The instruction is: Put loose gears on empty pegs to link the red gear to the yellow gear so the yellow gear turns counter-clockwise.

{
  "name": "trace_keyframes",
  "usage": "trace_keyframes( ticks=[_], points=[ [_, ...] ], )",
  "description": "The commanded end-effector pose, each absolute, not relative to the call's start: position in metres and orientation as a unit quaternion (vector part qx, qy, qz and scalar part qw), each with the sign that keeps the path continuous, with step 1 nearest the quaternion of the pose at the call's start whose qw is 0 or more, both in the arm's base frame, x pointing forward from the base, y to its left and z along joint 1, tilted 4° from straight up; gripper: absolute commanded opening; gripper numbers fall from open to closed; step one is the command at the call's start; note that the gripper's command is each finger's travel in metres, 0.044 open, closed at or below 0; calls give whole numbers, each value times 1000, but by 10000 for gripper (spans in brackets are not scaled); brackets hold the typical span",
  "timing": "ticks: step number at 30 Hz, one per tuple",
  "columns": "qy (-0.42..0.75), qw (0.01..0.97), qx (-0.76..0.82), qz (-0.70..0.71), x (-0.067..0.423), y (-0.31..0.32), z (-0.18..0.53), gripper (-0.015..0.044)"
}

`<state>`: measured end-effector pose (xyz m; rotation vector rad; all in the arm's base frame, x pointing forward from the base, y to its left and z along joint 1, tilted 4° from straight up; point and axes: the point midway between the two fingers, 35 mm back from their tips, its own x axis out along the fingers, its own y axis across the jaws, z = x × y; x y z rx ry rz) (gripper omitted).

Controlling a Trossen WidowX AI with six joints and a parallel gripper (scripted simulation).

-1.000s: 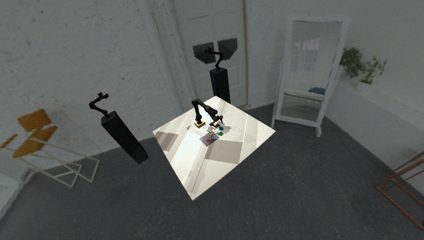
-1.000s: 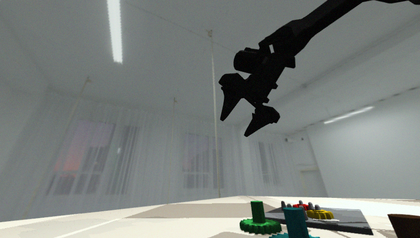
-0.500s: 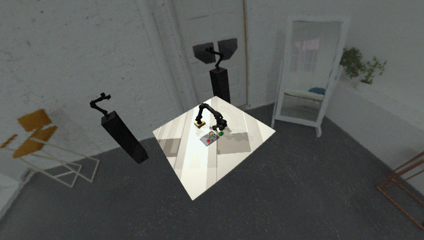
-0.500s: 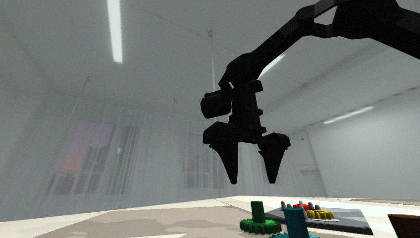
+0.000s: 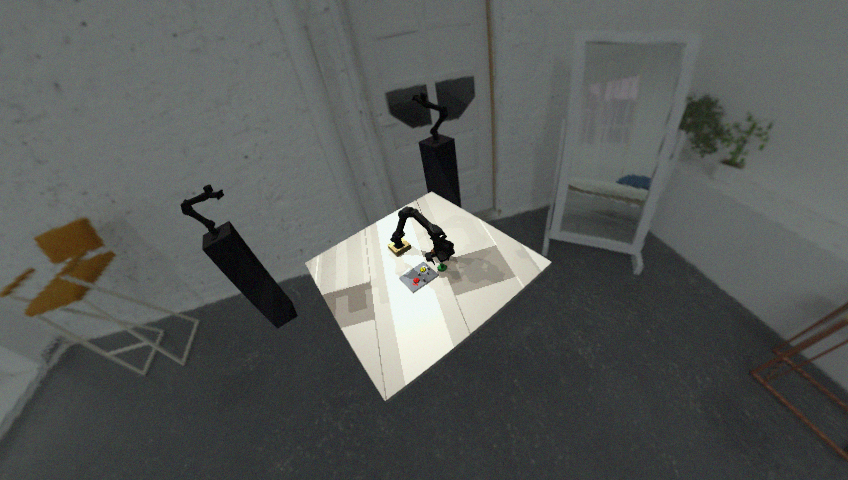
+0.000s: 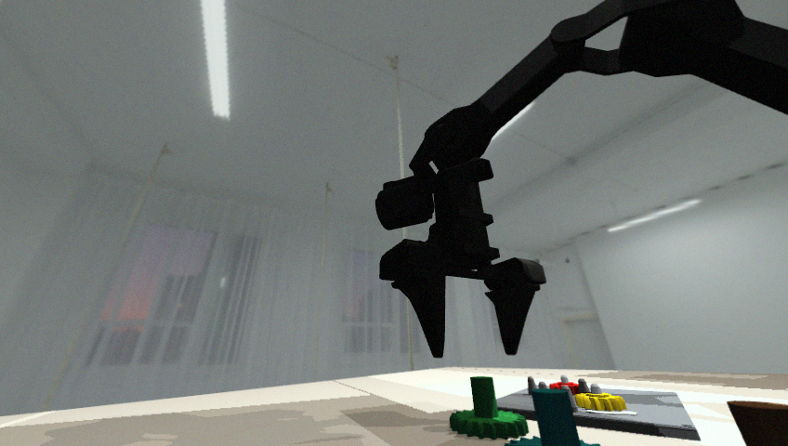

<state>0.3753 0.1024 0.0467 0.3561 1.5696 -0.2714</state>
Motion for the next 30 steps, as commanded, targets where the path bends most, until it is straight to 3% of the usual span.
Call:
trace_keyframes(
  ticks=[1,30],
  points=[
    [704,681,161,-123,375,103,38,440],
    [704,681,161,-123,374,105,17,440]
  ],
)
